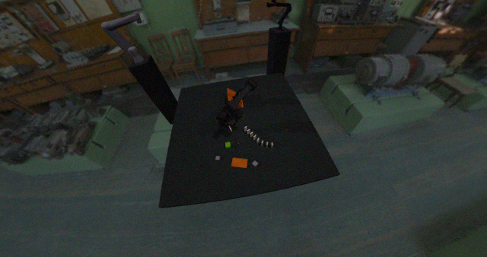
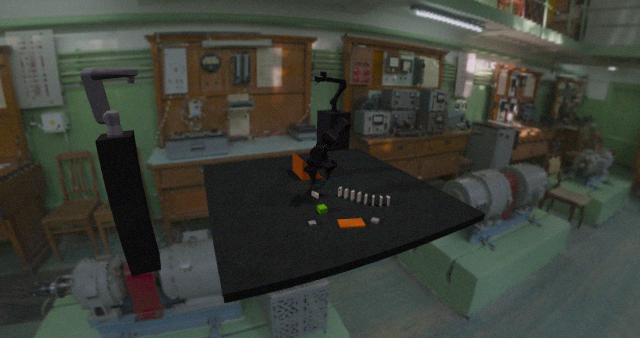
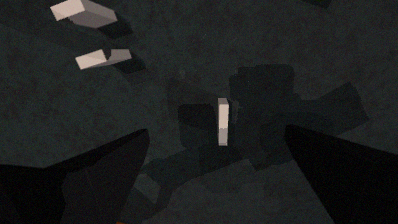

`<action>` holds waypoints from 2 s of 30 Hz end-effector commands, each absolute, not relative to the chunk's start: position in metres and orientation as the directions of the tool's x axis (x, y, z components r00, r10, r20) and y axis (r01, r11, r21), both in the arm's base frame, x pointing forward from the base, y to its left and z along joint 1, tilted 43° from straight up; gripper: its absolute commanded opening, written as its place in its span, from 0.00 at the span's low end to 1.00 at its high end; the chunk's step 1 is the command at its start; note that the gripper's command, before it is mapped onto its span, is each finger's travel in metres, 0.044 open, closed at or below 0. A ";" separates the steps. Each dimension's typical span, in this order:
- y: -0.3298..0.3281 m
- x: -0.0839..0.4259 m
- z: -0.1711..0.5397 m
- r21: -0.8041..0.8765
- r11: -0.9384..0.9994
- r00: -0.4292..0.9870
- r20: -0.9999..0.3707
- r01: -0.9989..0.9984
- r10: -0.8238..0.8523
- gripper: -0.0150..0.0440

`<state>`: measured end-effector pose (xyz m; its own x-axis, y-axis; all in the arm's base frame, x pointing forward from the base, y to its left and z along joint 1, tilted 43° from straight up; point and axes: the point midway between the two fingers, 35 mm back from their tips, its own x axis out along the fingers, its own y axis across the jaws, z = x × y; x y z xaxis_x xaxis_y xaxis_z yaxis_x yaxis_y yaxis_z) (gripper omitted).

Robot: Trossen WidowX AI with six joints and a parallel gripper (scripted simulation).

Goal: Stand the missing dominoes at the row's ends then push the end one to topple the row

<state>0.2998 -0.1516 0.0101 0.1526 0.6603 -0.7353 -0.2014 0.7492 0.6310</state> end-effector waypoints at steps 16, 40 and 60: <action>-0.110 0.304 -0.056 0.638 0.750 0.152 -0.735 -0.172 0.660 1.00; -0.100 0.305 -0.067 0.639 0.750 0.152 -0.735 -0.173 0.661 0.64; -0.120 0.300 -0.047 0.638 0.750 0.152 -0.736 -0.172 0.660 0.30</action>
<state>0.3016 -0.1025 -0.0618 0.1386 0.6700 -0.7293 -0.1676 0.7417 0.6495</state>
